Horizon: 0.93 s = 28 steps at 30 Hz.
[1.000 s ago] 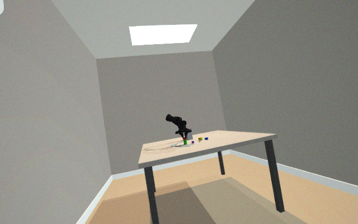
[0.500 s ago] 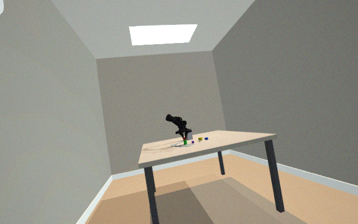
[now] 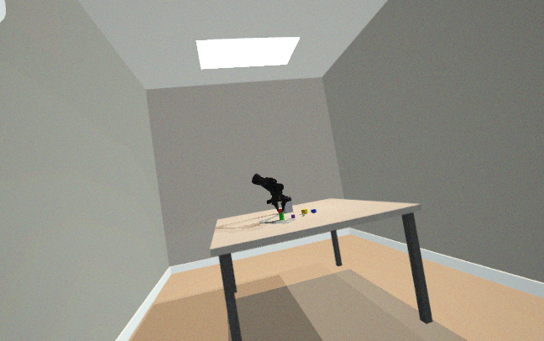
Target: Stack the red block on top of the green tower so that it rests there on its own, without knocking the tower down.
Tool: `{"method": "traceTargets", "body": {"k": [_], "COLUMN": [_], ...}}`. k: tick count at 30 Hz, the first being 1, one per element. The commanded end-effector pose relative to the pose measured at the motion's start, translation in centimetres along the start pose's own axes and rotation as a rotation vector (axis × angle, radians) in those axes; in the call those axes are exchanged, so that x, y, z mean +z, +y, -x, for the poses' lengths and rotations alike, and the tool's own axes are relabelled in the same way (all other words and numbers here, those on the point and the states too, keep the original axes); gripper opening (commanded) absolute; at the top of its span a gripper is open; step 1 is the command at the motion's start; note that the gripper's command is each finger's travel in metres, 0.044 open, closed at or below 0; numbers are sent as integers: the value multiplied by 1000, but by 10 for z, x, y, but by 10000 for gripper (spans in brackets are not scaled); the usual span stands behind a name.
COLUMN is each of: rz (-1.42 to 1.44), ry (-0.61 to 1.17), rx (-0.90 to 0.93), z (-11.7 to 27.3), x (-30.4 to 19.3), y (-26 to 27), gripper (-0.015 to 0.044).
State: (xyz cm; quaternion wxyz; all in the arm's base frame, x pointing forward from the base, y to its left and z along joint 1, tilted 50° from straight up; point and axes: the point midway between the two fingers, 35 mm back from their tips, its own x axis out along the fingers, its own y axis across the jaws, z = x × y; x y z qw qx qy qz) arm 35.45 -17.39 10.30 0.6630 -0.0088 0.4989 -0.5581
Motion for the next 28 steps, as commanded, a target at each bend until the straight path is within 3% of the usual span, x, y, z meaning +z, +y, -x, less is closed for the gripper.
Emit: {"method": "traceTargets", "body": {"k": [1,8,28], "rz": [1,1,1], "ry": [-2,-2,-2], "rx": [1,1,1], "z": [0,0,0], "x": [0,0,0], "y": [0,0,0], "gripper": [263,440,440]}}
